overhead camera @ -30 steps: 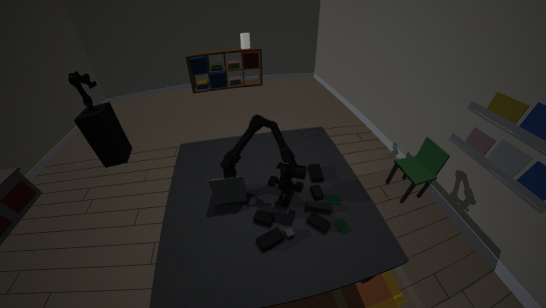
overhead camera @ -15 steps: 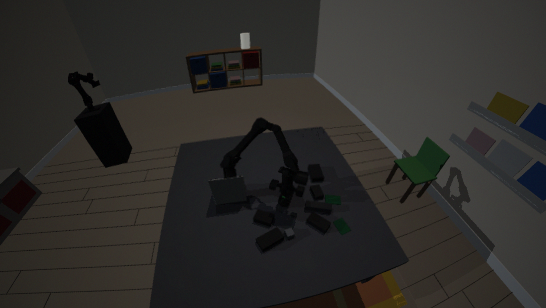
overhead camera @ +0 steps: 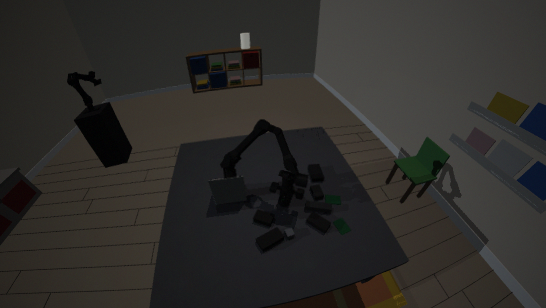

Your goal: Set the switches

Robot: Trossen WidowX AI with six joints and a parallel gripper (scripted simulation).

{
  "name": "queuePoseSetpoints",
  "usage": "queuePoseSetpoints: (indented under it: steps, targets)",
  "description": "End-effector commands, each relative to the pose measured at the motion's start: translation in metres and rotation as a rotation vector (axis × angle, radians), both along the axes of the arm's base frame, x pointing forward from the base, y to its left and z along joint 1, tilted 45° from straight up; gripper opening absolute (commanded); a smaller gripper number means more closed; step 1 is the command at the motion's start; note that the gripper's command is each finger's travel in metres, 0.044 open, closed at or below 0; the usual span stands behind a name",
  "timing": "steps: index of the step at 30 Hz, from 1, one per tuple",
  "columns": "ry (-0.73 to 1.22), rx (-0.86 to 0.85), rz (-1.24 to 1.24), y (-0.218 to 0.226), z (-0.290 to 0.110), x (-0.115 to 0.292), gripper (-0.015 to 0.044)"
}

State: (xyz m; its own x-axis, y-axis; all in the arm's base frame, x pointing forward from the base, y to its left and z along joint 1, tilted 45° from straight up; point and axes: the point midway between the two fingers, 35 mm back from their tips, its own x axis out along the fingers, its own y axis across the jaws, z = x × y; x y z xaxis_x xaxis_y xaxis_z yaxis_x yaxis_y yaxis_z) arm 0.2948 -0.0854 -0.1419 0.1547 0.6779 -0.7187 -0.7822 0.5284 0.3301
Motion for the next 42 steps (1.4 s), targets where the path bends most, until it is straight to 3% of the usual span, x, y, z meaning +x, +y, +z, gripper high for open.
queuePoseSetpoints:
  steps: [1, 21, 26, 31, 42]
  targets:
    - [0.011, 0.010, -0.005, 0.004, -0.004, -0.003, 0.0000]
    - [0.011, 0.010, -0.005, 0.008, -0.008, -0.002, 0.0000]
    - [0.011, 0.007, -0.005, -0.021, 0.022, -0.008, 0.0000]
    - [0.011, 0.008, -0.006, -0.023, 0.024, -0.009, 0.0000]
    - [0.012, 0.010, -0.006, 0.009, 0.055, 0.000, 0.0000]
